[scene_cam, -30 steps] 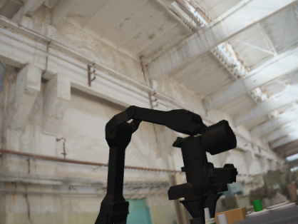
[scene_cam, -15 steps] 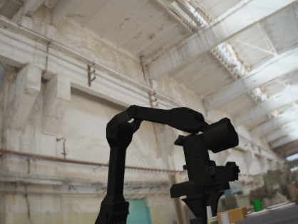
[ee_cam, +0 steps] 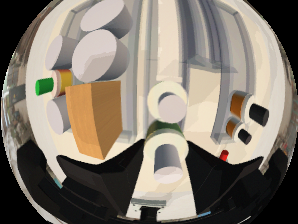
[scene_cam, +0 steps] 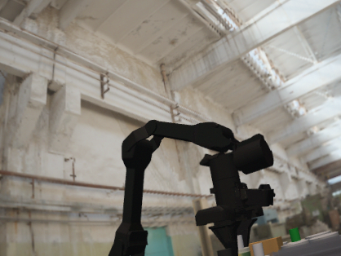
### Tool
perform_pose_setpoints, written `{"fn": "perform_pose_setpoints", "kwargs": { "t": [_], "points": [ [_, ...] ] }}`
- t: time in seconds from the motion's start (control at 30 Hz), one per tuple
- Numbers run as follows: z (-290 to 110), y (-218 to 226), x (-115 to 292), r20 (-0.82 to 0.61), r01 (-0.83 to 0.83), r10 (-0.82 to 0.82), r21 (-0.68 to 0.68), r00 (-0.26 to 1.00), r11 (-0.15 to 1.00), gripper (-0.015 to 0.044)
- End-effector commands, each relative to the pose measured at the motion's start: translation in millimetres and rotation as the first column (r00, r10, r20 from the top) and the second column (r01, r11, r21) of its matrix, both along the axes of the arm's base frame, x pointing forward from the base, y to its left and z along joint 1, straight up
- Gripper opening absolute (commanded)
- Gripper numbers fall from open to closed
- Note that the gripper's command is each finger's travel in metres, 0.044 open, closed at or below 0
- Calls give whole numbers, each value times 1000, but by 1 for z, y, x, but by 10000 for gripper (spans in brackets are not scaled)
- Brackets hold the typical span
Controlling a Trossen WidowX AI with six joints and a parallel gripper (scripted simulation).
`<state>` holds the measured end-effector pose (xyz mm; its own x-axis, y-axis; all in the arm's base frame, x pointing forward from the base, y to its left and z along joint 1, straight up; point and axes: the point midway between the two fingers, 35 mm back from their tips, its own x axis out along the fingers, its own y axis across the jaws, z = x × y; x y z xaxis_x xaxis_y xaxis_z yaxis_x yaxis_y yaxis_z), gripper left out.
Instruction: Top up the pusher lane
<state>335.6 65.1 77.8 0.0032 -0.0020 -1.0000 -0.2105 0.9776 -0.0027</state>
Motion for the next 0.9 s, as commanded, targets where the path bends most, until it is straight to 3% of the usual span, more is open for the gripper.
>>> {"fn": "perform_pose_setpoints", "kwargs": {
  "t": [0.0,0.87],
  "points": [
    [3,1,7,30,-2,2,6,1000,1000,0],
    [1,1,7,30,-2,2,6,1000,1000,0]
  ]
}}
